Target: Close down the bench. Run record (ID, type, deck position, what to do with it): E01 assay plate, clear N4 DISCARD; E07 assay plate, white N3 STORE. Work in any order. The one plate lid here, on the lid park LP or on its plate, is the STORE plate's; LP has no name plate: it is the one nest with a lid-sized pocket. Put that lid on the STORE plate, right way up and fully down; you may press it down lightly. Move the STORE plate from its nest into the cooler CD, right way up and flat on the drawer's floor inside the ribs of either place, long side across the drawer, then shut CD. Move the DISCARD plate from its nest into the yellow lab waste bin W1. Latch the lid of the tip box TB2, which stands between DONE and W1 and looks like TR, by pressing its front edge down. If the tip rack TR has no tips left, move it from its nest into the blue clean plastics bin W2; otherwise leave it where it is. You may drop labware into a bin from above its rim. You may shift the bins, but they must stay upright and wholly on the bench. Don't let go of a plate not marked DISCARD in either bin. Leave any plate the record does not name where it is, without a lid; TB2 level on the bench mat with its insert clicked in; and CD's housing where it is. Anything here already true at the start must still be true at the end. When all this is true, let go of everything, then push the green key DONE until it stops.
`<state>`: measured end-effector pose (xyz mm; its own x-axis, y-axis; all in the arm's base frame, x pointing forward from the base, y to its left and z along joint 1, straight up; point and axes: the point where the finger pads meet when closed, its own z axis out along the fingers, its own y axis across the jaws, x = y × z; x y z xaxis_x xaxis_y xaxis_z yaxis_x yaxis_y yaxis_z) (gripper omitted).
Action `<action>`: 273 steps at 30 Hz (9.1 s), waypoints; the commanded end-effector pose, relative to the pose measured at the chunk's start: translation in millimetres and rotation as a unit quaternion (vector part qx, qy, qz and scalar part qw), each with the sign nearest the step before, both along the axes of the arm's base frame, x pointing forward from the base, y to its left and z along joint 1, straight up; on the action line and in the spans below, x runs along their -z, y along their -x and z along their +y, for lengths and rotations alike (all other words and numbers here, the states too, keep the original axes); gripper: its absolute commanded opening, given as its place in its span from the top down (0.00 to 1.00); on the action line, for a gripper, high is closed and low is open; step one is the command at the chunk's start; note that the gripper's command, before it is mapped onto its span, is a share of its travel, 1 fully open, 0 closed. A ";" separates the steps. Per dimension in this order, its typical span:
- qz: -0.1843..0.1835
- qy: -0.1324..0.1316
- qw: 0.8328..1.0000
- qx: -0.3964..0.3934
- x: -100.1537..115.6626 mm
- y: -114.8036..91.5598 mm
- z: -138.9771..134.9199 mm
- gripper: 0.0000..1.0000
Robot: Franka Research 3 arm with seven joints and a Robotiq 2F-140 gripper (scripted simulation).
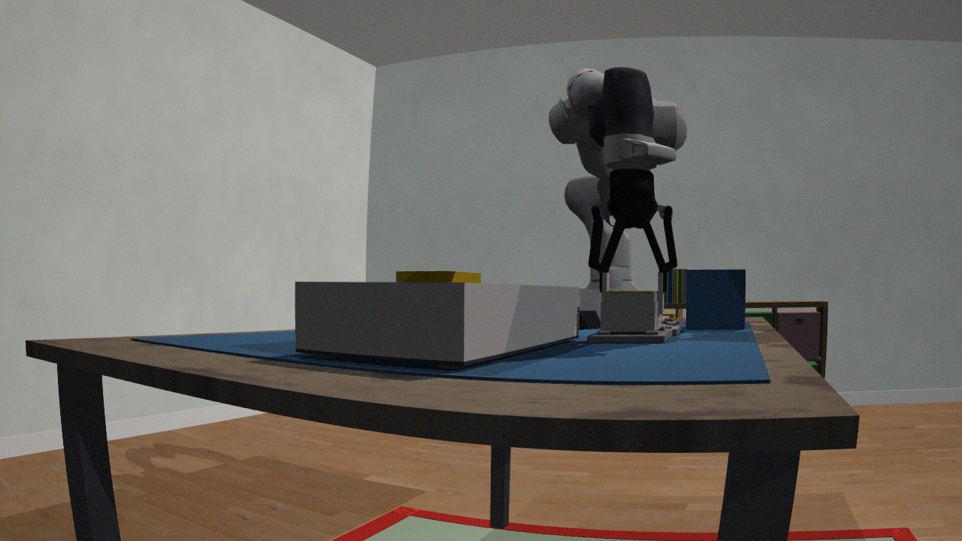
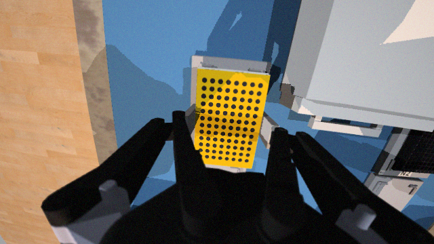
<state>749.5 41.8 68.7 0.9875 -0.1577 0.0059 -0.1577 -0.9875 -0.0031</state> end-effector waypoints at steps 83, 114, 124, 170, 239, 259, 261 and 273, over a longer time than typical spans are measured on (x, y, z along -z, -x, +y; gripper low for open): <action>-0.001 -0.001 1.000 0.001 -99.0 0.3 0.8 1.00; -0.001 -0.001 1.000 0.001 -121.0 0.5 0.7 1.00; -0.001 -0.001 1.000 0.001 -121.0 0.5 0.7 1.00; -0.001 -0.001 1.000 0.001 -121.0 0.5 0.7 1.00; -0.001 -0.001 1.000 0.018 -120.3 130.7 79.1 1.00; -0.001 -0.001 1.000 0.018 -120.1 169.6 102.5 1.00; -0.001 -0.001 1.000 0.018 -120.0 174.1 105.2 1.00; -0.001 -0.001 1.000 0.018 -119.9 199.3 120.4 1.00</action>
